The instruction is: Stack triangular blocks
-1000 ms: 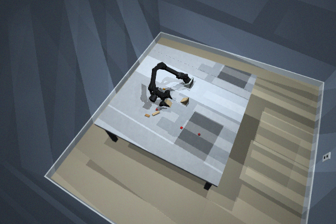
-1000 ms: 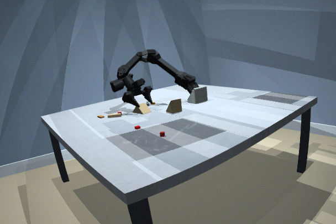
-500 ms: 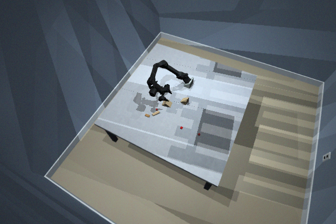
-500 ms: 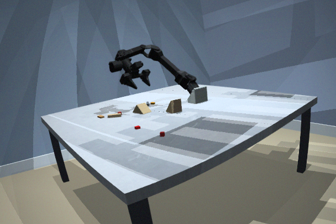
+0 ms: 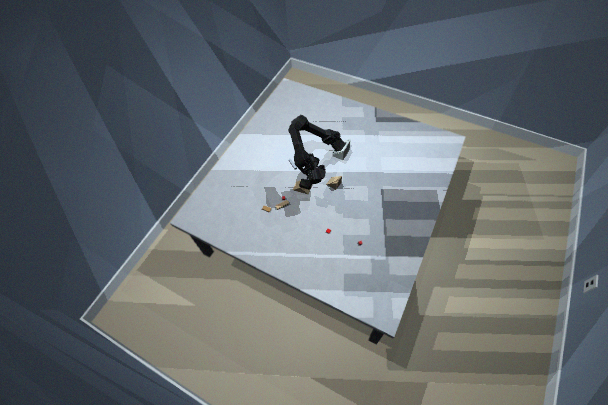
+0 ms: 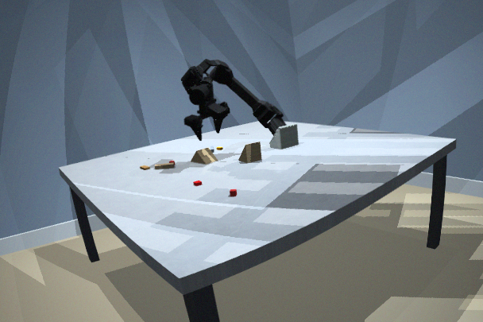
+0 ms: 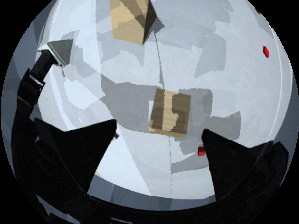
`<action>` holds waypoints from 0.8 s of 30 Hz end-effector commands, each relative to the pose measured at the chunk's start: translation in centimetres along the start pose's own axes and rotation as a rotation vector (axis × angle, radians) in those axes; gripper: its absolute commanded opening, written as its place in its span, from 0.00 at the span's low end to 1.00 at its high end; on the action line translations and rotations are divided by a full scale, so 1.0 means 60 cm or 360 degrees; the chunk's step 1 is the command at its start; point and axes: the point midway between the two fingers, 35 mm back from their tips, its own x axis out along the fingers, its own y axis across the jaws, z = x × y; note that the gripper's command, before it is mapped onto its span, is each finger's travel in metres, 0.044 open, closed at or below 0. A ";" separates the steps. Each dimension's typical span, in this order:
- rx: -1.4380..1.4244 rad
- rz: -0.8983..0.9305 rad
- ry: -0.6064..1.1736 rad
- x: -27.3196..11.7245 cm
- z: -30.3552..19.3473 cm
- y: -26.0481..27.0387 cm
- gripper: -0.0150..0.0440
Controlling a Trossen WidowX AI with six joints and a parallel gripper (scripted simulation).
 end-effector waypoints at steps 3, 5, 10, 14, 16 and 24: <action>-0.0005 -0.0134 0.0290 -0.011 0.006 -0.012 1.00; -0.0005 -0.0134 0.0290 -0.011 0.006 -0.012 1.00; 0.0007 -0.0144 0.0290 0.009 0.003 -0.018 1.00; 0.0043 -0.0161 0.0305 0.065 -0.007 -0.028 1.00; 0.0063 -0.0164 0.0321 0.092 -0.014 -0.030 1.00; 0.0112 -0.0155 0.0374 0.151 -0.032 -0.026 1.00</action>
